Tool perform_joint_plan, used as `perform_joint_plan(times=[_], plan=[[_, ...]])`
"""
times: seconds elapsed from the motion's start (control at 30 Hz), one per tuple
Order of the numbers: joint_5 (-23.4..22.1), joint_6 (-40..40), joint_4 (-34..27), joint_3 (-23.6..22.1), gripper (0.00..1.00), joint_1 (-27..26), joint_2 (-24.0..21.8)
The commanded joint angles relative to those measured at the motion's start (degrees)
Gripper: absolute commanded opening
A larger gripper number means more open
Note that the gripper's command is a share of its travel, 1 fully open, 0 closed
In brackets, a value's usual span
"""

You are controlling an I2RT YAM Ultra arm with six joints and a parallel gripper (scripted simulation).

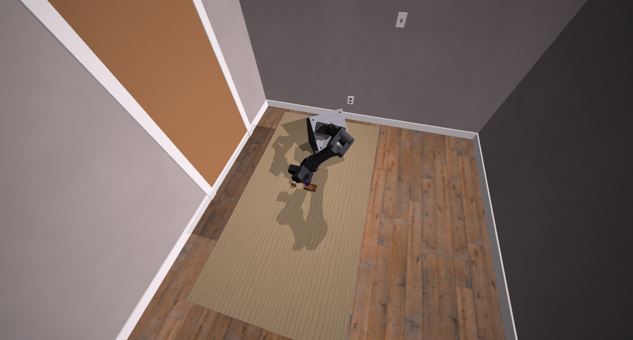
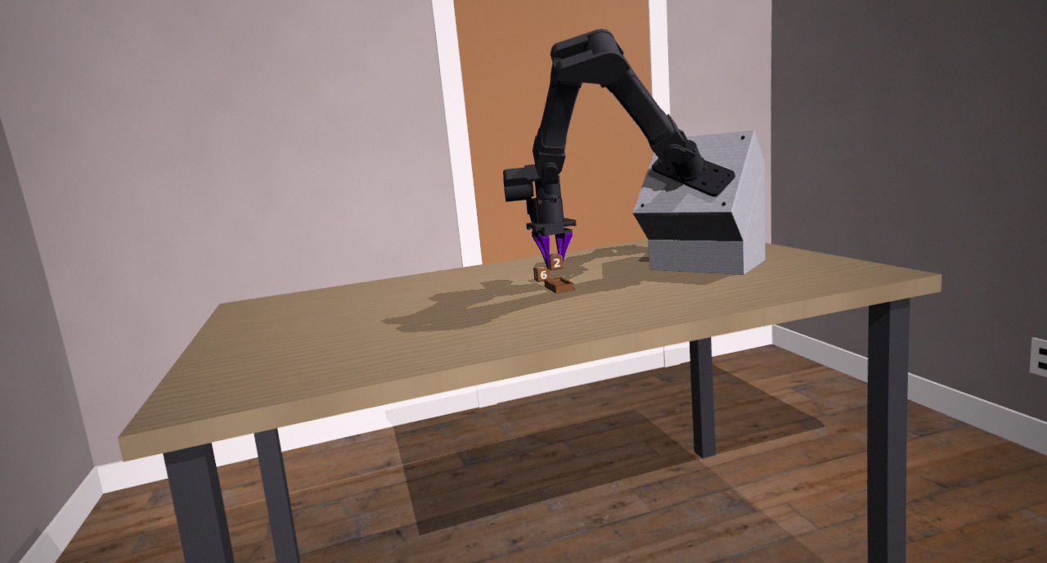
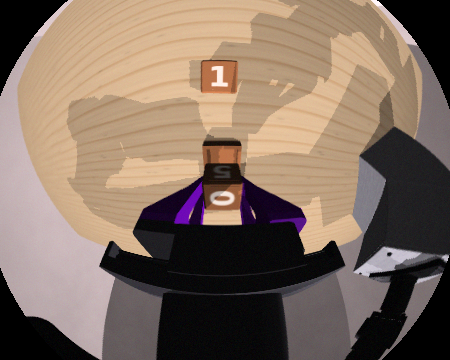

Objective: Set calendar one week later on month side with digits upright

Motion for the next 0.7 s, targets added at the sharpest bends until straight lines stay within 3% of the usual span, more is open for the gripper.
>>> perform_joint_plan(times=[0.0, 0.67], plan=[[0.48, -0.11, -0.02, 0.19, 0.27, -0.47, -0.25], [0.66, 0.35, 0.88, 0.15, 0.27, -0.07, 0.35]])
